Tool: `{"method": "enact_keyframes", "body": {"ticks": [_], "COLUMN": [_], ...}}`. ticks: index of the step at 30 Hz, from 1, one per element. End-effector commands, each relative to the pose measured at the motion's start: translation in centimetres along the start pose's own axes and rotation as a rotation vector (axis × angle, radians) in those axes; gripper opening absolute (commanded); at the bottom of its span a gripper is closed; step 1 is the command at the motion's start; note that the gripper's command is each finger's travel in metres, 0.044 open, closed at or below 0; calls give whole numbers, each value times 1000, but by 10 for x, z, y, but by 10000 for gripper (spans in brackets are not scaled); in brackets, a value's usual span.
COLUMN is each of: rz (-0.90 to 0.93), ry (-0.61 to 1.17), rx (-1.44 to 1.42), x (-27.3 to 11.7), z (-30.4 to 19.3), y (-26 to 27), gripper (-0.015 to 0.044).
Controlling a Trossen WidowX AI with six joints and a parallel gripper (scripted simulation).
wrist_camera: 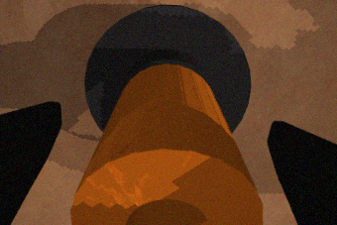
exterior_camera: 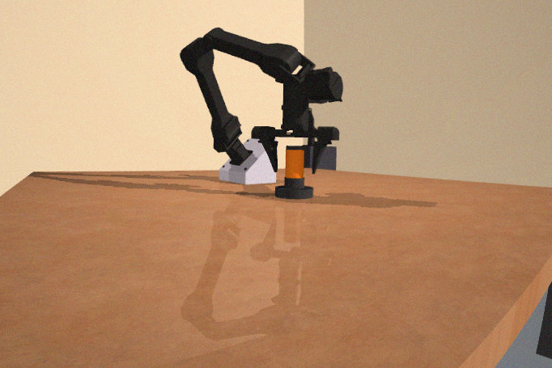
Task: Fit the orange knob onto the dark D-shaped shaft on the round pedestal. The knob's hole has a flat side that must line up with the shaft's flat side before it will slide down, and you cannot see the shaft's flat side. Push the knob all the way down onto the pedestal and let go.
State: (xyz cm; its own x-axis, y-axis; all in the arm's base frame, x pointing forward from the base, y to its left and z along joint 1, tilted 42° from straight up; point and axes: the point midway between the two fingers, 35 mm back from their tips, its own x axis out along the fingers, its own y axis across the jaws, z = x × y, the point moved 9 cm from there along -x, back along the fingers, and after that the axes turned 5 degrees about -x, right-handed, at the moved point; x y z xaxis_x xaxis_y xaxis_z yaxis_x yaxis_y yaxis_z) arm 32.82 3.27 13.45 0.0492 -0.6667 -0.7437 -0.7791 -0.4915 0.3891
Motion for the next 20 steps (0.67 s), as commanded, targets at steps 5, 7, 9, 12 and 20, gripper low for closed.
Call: {"method": "enact_keyframes", "body": {"ticks": [5, 7, 9, 12, 20], "rz": [-1, -2, -4, -3, -1], "ry": [0, -1, -4, -4, -3], "rx": [0, 0, -1, -1, -1], "x": [-1, -9, -34, -77, -97], "z": [0, 0, -1, 0, -2], "y": [0, -1, -4, -3, -2], "gripper": [440, 440, 440, 440, 440]}}
